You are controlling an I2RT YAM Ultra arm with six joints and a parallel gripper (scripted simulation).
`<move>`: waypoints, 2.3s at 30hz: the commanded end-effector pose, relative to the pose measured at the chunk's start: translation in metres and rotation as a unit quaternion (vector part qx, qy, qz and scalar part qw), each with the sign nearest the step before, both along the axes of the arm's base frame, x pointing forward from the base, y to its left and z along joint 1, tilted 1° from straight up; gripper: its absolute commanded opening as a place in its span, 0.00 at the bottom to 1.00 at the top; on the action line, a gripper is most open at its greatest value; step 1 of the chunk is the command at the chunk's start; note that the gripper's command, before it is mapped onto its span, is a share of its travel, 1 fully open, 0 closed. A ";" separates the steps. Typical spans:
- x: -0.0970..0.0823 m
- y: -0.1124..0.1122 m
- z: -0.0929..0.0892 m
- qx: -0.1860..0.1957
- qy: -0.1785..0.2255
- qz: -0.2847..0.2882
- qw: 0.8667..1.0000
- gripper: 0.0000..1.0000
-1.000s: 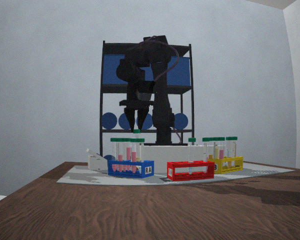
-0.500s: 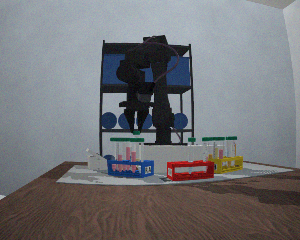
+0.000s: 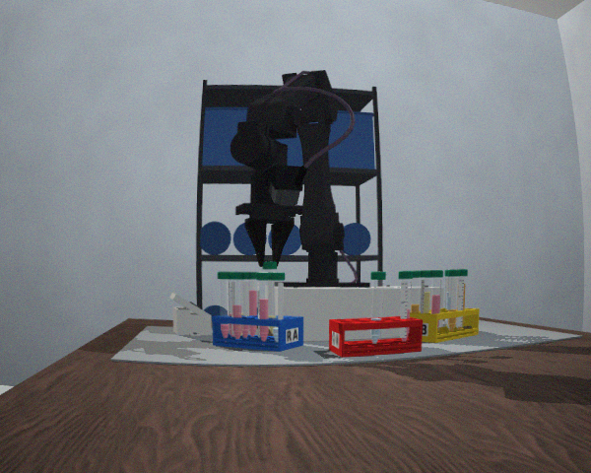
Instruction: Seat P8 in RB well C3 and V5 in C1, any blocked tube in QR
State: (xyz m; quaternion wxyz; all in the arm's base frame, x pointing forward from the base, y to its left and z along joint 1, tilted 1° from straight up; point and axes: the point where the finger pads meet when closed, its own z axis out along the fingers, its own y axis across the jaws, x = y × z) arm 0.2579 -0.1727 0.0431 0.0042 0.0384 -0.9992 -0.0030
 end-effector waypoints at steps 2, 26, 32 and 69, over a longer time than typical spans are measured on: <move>-0.001 0.010 -0.012 0.017 0.008 0.004 1.000 0.00; -0.001 0.011 -0.022 0.016 0.008 0.004 1.000 0.00; 0.000 0.011 -0.023 0.015 0.007 0.004 1.000 0.00; 0.002 0.004 -0.017 0.004 -0.002 0.001 1.000 0.30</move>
